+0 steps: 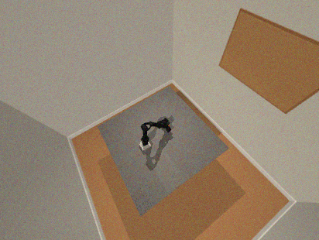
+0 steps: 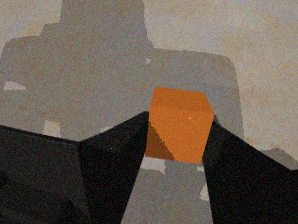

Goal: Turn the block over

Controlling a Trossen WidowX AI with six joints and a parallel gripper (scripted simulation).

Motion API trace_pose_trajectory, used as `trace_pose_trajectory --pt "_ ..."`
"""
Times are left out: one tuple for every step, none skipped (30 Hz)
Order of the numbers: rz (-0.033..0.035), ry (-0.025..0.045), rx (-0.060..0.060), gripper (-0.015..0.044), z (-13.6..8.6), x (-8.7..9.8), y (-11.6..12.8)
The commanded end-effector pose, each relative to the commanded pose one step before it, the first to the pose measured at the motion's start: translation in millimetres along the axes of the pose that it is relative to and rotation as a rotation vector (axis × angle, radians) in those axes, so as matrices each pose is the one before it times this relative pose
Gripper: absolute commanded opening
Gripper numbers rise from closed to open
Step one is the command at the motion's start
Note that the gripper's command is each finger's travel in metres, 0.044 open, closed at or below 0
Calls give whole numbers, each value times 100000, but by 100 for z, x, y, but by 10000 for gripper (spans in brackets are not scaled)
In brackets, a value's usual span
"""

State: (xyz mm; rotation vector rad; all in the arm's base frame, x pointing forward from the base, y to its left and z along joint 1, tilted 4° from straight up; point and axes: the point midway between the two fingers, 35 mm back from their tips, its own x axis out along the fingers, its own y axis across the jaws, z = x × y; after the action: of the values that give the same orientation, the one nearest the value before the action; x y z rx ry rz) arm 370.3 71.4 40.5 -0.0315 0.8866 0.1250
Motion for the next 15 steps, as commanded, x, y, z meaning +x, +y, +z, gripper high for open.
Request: trace_pose_trajectory --pt "-623 -3696 57 0 -612 1029 -73" --pt "-5 -1449 -32 0 -45 194 7" --pt "-5 -1447 -28 0 -50 180 7" --pt "-5 -1447 -25 0 -54 166 6" --pt "-5 -1446 -22 0 -58 152 5" --pt "-5 -1446 -19 0 -61 138 5" --pt "-5 -1445 -16 0 -64 124 4" --pt "-5 -1444 -13 0 -66 109 3" --pt "-5 -1443 -10 0 -68 95 3" --pt "-5 -1443 -6 0 -69 81 2" --pt "-5 -1442 -3 0 -70 66 1" --pt "-5 -1441 0 0 -70 52 0" --pt "-5 -1439 3 0 -70 38 0" --pt "-5 -1440 6 0 -69 24 -1" --pt "-5 -1439 9 0 -67 10 -2"
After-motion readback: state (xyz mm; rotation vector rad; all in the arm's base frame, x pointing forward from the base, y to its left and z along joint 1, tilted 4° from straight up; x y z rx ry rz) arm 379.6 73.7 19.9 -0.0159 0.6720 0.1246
